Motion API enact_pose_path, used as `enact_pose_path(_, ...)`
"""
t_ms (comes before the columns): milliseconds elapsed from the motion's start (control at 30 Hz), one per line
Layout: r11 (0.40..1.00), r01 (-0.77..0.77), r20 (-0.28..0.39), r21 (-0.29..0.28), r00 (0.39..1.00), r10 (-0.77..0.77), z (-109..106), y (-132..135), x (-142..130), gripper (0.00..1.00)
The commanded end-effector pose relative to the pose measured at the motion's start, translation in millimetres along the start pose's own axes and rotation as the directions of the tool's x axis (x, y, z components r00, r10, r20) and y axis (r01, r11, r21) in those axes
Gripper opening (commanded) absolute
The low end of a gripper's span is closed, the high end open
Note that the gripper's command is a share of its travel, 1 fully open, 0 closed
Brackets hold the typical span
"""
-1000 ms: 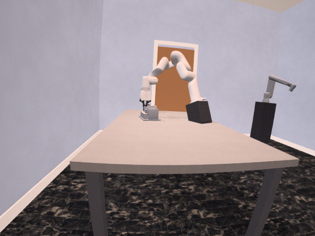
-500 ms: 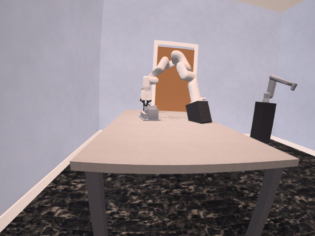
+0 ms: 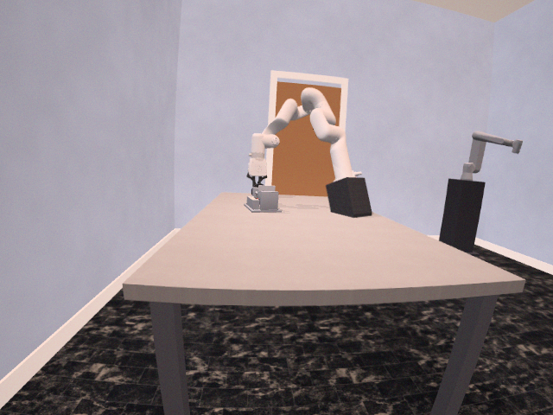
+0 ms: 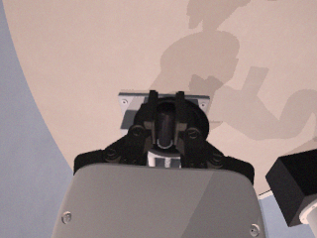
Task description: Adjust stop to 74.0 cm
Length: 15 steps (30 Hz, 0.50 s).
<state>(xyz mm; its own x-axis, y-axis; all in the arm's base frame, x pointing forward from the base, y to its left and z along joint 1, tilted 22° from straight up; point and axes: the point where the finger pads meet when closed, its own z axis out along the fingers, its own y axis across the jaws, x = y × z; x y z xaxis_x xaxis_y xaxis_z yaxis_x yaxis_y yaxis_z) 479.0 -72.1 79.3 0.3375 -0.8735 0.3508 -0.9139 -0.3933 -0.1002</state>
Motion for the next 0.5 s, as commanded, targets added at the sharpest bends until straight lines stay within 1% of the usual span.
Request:
enact_pose_path(0,1.0,0.001,-0.002,0.003,1.0,-0.001,-1.6,0.3,0.3,0.06)
enact_pose_path(467,1.0,0.001,-0.002,0.003,1.0,-0.001,-2.1,8.9,0.3,0.06)
